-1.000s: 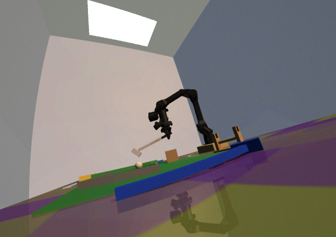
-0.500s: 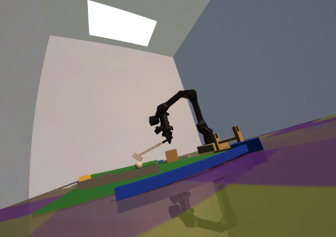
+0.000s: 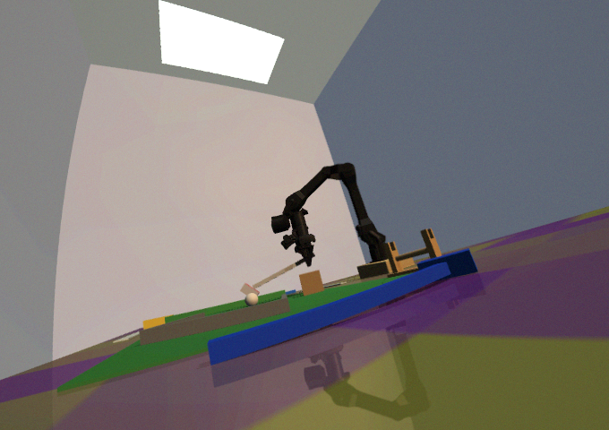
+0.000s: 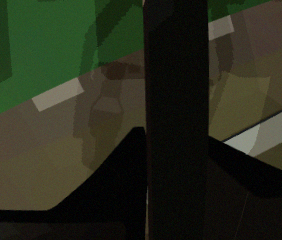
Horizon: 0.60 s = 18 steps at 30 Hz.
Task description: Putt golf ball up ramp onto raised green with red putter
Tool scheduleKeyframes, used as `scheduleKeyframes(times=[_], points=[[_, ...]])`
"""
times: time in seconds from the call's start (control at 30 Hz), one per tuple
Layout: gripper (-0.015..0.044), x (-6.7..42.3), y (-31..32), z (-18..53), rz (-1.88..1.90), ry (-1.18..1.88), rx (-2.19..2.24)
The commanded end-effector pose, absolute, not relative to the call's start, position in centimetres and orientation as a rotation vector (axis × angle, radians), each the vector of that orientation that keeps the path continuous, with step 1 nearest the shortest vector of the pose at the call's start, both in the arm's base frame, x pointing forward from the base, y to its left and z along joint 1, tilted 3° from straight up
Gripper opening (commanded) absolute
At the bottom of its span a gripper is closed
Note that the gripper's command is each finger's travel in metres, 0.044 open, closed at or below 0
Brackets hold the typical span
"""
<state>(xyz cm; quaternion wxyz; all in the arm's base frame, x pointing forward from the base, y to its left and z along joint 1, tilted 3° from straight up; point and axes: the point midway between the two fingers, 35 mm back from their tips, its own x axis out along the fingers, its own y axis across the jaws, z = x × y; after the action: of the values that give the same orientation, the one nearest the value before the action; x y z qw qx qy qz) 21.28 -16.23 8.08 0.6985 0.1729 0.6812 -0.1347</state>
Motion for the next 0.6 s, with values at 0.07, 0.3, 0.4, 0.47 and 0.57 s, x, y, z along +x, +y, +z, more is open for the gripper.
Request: scheduleKeyframes(times=[0.07,0.3,0.4,0.47,0.57], points=[[0.0000,21.37,-16.27,7.07,-0.306,1.517,0.386],[0.0000,21.29,-16.15,6.86,-0.300,1.519,0.386],[0.0000,21.29,-16.15,6.86,-0.300,1.519,0.386],[0.0000,21.29,-16.15,6.86,-0.300,1.519,0.386],[0.0000,21.26,-16.22,6.85,-0.300,1.519,0.386]])
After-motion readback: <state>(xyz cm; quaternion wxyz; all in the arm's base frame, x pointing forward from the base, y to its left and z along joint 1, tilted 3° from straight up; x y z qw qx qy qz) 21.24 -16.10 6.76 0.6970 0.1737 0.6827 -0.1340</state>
